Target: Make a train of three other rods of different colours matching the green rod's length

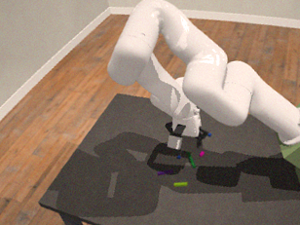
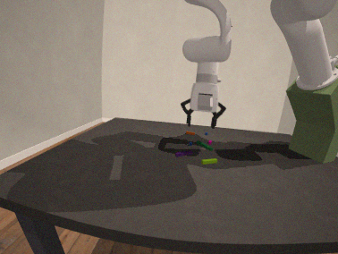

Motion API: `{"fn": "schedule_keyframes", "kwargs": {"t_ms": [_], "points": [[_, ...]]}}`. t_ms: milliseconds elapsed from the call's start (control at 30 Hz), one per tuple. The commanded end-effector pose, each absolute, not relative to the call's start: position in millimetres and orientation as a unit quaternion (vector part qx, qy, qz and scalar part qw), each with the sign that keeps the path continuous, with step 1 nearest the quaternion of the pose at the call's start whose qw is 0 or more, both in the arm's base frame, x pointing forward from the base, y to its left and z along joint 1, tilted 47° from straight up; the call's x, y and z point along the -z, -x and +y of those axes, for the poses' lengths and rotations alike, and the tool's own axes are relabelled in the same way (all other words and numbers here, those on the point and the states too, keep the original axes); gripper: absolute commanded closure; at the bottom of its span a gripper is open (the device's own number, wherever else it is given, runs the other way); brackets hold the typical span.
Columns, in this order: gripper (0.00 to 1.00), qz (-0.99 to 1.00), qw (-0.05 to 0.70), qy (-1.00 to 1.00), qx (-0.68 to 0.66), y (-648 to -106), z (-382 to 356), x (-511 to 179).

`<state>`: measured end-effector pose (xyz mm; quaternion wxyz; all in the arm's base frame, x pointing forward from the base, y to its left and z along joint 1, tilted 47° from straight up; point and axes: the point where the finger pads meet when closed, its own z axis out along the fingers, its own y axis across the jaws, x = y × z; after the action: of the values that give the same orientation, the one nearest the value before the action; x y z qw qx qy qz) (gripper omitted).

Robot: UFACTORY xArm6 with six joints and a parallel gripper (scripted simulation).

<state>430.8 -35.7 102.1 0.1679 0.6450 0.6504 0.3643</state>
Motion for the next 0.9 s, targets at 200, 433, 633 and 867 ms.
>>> {"fn": "schedule_keyframes", "kwargs": {"t_ms": [200,433,633,867], "points": [[0.0,0.665,0.177,-0.63,-0.36,-431.1,-36.7,-102.5],[0.0,0.711,0.204,-0.577,-0.346,-431.6,-39.2,-102.0],[0.0,0.765,0.238,-0.503,-0.324,-432.3,-42.5,-101.4],[0.0,0.812,0.269,-0.423,-0.298,-432.8,-45.8,-100.7]]}}
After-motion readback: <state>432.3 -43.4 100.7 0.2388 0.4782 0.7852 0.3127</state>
